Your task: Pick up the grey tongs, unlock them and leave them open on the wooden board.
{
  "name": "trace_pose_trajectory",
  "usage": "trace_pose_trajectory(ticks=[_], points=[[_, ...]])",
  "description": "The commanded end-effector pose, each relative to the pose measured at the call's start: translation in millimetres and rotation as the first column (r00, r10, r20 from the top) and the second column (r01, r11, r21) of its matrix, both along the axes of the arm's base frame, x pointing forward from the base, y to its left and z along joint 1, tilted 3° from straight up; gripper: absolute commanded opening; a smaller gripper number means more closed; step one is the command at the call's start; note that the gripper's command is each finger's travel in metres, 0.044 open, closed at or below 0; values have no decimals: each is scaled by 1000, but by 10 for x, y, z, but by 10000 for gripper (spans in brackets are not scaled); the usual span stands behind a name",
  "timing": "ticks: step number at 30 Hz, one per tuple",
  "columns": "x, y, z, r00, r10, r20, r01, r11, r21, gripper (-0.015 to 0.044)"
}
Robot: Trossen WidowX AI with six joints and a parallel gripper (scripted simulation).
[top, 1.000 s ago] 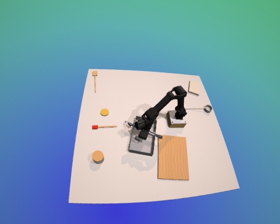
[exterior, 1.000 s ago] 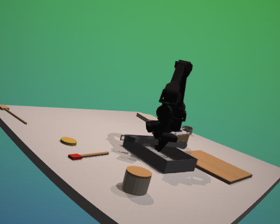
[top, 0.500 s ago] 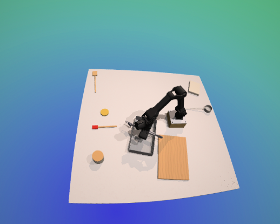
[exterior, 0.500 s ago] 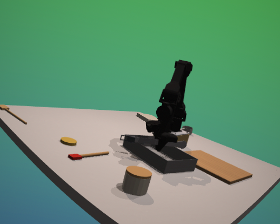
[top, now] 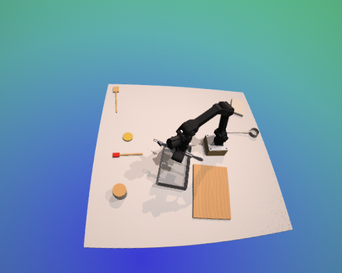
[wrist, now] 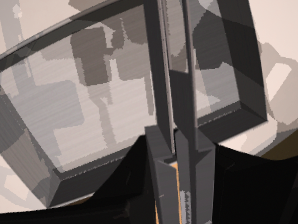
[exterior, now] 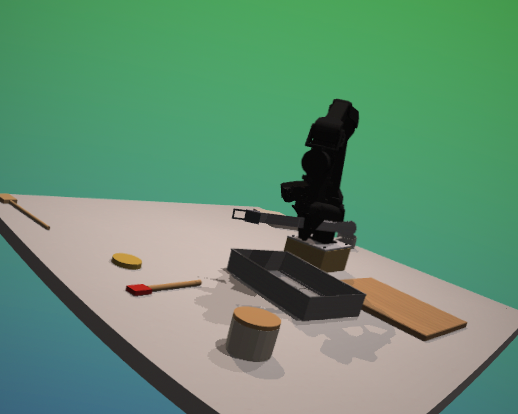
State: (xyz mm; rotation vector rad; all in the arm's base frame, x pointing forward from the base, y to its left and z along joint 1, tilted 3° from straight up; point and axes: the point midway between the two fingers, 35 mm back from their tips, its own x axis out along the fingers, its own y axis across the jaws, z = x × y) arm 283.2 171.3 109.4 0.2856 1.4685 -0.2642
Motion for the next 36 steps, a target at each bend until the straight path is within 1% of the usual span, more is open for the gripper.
trace_pose_trajectory(ticks=[1,4,7,11,15,22,29,31,36], points=[[3,-3,6,1000,-4,-1,4,1000,-5,-150],[3,-3,6,1000,-4,-1,4,1000,-5,-150],[-30,45,-39,999,39,-13,-39,999,-10,-150],[-124,205,-42,985,173,-14,-173,985,-18,-150],[-256,391,-47,947,320,-18,-320,947,-23,-150],[-495,687,-54,822,569,-25,-569,821,-40,-150],[-773,958,-61,631,775,-35,-776,629,-55,-150],[-827,1004,-62,589,807,-38,-807,587,-57,-150],[-856,1028,-64,566,824,-39,-824,563,-58,-150]])
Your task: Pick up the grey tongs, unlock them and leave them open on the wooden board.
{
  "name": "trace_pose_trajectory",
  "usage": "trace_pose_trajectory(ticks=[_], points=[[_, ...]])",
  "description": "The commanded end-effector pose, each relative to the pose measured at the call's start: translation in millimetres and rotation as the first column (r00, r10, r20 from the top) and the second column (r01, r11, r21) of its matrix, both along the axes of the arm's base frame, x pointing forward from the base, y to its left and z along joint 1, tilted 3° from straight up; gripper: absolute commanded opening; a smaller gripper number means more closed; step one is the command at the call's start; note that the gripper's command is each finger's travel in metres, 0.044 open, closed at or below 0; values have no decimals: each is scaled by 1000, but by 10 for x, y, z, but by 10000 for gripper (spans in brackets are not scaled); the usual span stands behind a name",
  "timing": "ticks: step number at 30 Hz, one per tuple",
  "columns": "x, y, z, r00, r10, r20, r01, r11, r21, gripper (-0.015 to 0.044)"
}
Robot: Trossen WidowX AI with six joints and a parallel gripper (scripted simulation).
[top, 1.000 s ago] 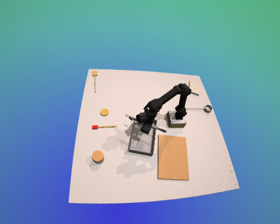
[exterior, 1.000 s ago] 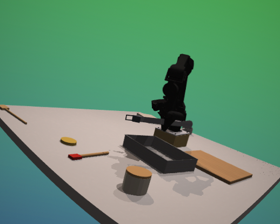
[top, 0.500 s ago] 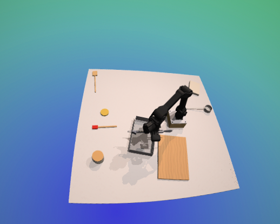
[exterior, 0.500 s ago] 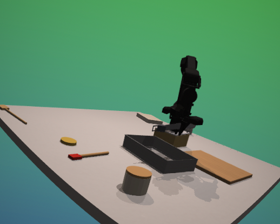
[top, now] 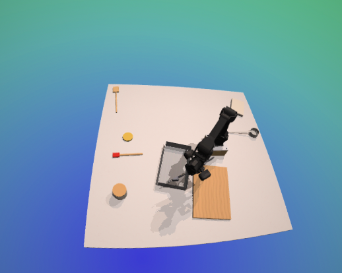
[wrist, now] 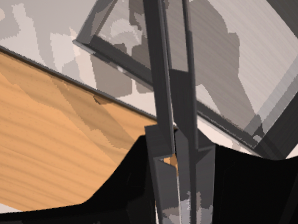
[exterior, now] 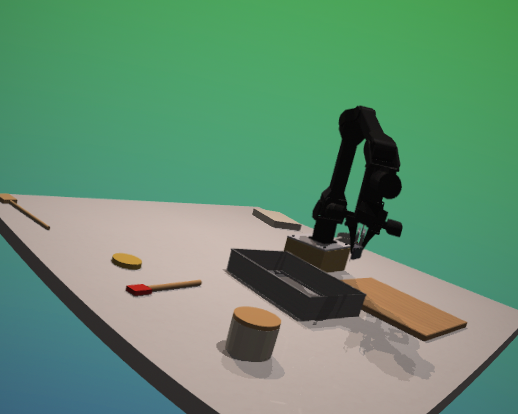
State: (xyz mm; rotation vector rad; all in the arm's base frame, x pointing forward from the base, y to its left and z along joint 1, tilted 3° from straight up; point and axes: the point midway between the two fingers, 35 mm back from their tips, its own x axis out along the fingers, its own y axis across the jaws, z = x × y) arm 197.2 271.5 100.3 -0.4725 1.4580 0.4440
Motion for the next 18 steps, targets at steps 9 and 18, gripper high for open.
trace_pose_trajectory(ticks=[9,18], points=[[-368,294,1,927,375,4,-375,927,-21,-150],[-843,541,-30,698,716,-11,-716,697,-42,-150]])
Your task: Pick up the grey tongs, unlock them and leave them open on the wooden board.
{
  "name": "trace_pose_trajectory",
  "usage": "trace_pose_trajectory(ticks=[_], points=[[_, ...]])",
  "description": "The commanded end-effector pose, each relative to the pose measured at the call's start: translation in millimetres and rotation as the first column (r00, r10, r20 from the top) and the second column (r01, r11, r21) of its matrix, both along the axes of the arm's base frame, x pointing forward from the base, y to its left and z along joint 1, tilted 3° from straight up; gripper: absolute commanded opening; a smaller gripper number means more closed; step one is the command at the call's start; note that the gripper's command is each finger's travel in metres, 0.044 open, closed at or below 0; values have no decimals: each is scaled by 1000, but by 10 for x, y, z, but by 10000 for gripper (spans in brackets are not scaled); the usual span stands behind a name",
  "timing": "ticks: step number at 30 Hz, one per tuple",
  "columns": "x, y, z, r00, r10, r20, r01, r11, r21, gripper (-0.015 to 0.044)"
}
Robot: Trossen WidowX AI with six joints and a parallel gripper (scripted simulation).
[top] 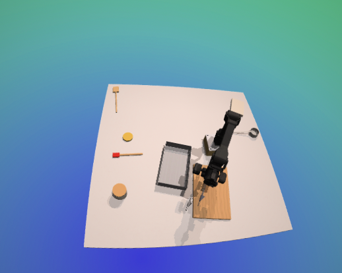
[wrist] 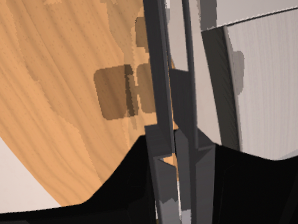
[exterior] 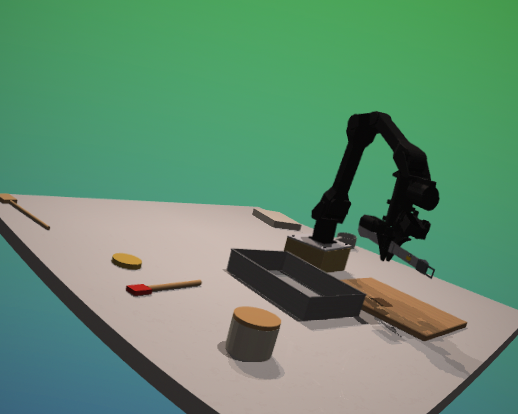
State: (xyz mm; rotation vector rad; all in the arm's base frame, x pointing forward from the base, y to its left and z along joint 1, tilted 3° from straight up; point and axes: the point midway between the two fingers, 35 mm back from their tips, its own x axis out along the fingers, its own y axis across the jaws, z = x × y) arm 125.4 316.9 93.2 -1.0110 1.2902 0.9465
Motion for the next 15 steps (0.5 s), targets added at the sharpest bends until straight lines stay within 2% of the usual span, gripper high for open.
trace_pose_trajectory(ticks=[1,4,15], points=[[-181,110,38,986,164,8,-164,986,3,-150],[-311,159,30,963,269,7,-269,963,-3,-150],[-317,165,29,962,273,12,-273,962,26,-150]])
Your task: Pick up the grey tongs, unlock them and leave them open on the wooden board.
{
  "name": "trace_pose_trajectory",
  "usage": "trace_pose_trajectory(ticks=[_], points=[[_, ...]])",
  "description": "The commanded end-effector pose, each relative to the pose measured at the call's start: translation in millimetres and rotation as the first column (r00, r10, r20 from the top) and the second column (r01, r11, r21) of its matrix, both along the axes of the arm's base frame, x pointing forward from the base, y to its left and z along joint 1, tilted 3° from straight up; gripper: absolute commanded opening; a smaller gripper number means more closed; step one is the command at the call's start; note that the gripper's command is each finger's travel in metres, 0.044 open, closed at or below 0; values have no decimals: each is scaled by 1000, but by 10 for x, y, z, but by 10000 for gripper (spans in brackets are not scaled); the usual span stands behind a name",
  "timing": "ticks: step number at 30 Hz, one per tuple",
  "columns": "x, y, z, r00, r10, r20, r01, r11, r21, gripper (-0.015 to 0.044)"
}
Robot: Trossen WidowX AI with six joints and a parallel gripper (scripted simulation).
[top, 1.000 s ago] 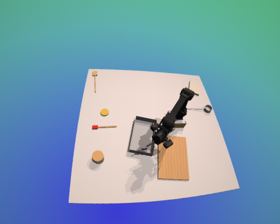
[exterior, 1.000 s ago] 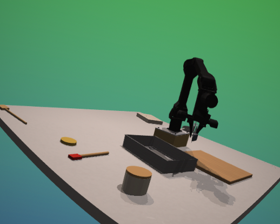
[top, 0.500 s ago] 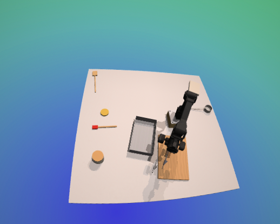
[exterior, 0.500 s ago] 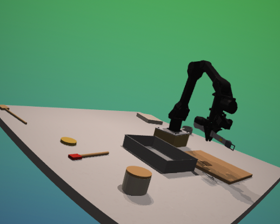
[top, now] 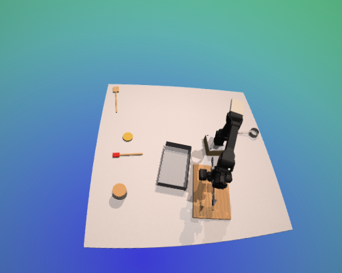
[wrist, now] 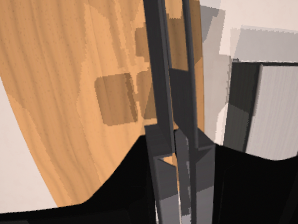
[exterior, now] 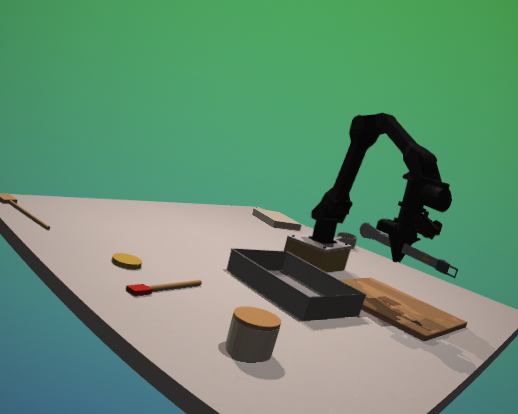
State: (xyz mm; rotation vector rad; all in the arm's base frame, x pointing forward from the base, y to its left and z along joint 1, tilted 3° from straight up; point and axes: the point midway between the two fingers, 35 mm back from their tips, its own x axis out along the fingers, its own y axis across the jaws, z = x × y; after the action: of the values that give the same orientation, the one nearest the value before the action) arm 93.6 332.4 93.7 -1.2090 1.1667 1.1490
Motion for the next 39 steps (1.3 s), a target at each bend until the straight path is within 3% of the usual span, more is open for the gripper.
trace_pose_trajectory(ticks=[1,19,39], points=[[4,10,24,1000,2,-2,-2,999,43,-150],[33,-5,75,1000,-6,-25,14,933,360,-150],[24,-126,196,1000,21,-1,-14,748,664,-150]])
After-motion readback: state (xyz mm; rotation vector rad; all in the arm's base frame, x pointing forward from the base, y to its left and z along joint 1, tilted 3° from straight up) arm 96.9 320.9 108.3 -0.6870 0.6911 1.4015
